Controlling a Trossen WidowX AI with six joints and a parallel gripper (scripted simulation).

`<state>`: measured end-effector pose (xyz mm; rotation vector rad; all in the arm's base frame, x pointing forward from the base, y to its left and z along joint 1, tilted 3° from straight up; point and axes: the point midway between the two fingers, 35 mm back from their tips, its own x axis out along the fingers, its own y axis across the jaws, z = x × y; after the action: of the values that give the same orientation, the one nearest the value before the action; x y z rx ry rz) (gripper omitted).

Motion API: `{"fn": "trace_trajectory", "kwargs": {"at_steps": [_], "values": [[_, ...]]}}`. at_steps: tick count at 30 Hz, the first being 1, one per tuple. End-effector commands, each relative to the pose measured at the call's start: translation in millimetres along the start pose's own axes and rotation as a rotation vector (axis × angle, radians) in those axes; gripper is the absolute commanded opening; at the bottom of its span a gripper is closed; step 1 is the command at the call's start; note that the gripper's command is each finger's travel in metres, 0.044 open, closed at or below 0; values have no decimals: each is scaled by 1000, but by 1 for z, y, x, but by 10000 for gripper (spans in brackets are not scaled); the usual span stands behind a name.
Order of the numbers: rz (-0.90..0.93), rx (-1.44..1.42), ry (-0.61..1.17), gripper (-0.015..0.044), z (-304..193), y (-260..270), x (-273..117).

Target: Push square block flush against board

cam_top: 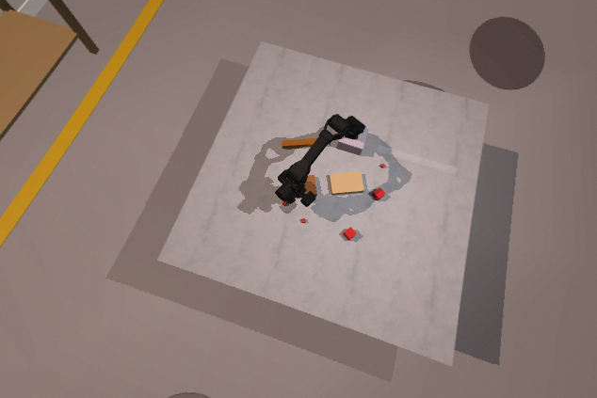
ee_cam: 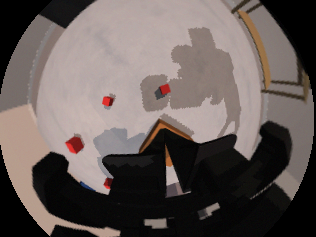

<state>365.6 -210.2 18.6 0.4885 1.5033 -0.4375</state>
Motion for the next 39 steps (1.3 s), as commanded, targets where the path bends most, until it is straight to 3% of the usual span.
{"fn": "trace_trajectory", "kwargs": {"at_steps": [1,17,22,27,39], "values": [[-6,136,4,0,-2,-12,1],[-11,660,2,0,-9,-55,1],[-11,666,2,0,-9,-56,4],[-11,666,2,0,-9,-56,56],[-10,666,3,0,-15,-50,56]]}}
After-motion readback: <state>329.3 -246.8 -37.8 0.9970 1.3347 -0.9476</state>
